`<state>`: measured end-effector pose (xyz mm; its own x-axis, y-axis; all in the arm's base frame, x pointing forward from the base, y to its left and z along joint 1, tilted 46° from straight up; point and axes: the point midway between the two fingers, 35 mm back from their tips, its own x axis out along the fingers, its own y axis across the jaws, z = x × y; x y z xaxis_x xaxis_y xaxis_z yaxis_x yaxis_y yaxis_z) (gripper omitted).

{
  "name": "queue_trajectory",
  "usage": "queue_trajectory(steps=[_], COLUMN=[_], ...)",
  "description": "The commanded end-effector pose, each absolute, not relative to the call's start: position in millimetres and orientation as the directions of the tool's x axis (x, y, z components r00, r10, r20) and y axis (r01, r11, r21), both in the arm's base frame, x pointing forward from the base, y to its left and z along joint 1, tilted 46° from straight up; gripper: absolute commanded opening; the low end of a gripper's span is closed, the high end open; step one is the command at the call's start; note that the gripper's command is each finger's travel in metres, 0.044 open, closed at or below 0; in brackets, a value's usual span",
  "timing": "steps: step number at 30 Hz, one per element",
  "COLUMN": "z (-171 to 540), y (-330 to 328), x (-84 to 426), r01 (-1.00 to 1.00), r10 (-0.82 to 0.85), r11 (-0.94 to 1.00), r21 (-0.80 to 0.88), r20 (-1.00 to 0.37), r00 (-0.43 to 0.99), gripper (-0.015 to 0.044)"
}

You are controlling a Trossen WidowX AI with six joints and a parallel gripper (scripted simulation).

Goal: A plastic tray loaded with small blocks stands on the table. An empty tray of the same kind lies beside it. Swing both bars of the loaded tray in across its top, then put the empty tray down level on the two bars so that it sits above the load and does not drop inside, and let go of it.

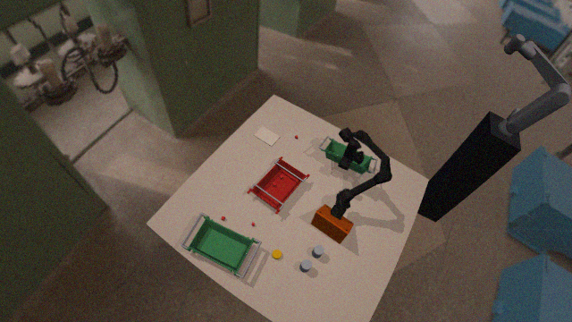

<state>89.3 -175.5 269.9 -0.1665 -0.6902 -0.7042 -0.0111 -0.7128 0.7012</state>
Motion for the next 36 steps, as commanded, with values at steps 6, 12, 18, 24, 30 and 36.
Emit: queue_trajectory(steps=[6, 12, 18, 24, 30, 36], z=[279.6, 279.6, 279.6, 279.6, 276.9, 271.4], y=[-175.6, -175.6, -175.6, -175.6, -175.7, -174.4], x=[91.3, 91.3, 91.3, 91.3, 104.2, 126.5], r01=[-0.017, -0.017, -0.017, -0.017, 0.025, 0.099], r10=[-0.703, -0.703, -0.703, -0.703, -0.695, -0.683], r11=[-0.7, -0.7, -0.7, -0.7, -0.713, -0.73], r21=[0.714, 0.714, 0.714, 0.714, 0.701, 0.676], r20=[-0.693, -0.693, -0.693, -0.693, -0.702, -0.717], r00=[-0.16, -0.16, -0.16, -0.16, -0.152, -0.139], gripper=[0.0, 0.0, 0.0, 0.0, 0.0, 0.0])
